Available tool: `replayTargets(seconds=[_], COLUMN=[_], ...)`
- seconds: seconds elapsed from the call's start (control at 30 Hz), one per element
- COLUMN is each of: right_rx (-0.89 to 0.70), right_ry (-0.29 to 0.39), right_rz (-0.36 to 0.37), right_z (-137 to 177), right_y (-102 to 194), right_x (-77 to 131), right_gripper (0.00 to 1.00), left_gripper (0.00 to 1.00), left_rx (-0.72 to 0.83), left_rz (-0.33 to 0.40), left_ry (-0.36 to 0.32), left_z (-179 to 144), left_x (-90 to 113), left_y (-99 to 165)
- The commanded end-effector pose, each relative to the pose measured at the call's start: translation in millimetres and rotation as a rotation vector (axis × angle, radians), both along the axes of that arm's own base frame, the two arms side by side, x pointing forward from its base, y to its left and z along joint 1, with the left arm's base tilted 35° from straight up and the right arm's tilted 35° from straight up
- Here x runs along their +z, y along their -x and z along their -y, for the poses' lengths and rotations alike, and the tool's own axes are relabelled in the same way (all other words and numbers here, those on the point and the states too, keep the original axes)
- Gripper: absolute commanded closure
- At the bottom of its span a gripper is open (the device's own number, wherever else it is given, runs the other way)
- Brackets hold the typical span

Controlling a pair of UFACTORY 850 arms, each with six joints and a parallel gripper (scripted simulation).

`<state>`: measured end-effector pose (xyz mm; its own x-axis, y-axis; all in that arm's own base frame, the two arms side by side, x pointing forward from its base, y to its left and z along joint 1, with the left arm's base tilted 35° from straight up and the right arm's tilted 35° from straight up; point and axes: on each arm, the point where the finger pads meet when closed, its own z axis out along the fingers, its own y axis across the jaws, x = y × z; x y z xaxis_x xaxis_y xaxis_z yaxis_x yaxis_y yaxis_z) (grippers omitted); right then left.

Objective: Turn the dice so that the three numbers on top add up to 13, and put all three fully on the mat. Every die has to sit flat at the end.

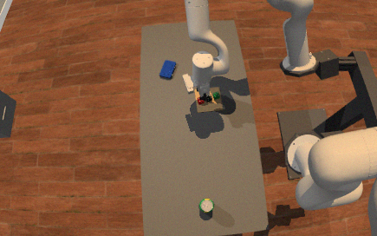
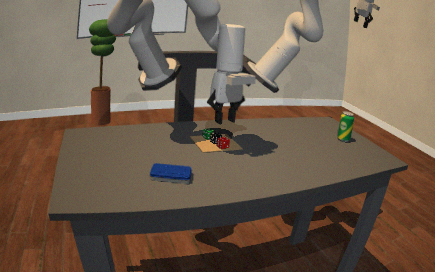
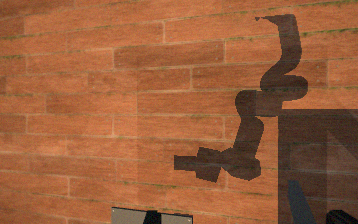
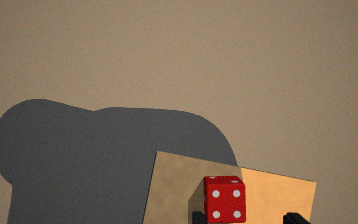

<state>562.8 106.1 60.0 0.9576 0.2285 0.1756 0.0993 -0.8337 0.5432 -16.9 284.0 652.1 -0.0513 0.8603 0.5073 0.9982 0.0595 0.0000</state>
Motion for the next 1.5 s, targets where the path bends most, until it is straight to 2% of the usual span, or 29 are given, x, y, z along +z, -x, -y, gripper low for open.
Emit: replayTargets(seconds=[0.0, 0.1, 0.13, 1.0, 1.47], right_rx=[0.0, 0.0, 0.0, 0.0, 0.0], right_ry=[-0.001, -0.001, -0.001, -0.001, -0.001], right_rz=[0.001, 0.001, 0.001, 0.001, 0.001], right_z=[-2.8, -3.2, -3.2, -4.6, -31.4], right_y=[0.7, 0.9, 0.9, 1.7, 16.2], right_x=[4.3, 4.9, 4.9, 7.3, 51.1], right_gripper=[0.52, 0.52, 0.0, 0.0, 0.0], left_gripper=[0.0, 0.0, 0.0, 0.0, 0.0], left_rx=[0.0, 0.0, 0.0, 0.0, 0.0], left_rz=[0.0, 0.0, 0.0, 0.0, 0.0], left_ry=[-0.002, -0.002, -0.002, -0.002, -0.002], left_z=[0.1, 0.1, 0.1, 0.1, 0.1], left_x=[0.8, 0.8, 0.8, 0.8, 0.8], left_y=[0.1, 0.1, 0.1, 0.1, 0.1])
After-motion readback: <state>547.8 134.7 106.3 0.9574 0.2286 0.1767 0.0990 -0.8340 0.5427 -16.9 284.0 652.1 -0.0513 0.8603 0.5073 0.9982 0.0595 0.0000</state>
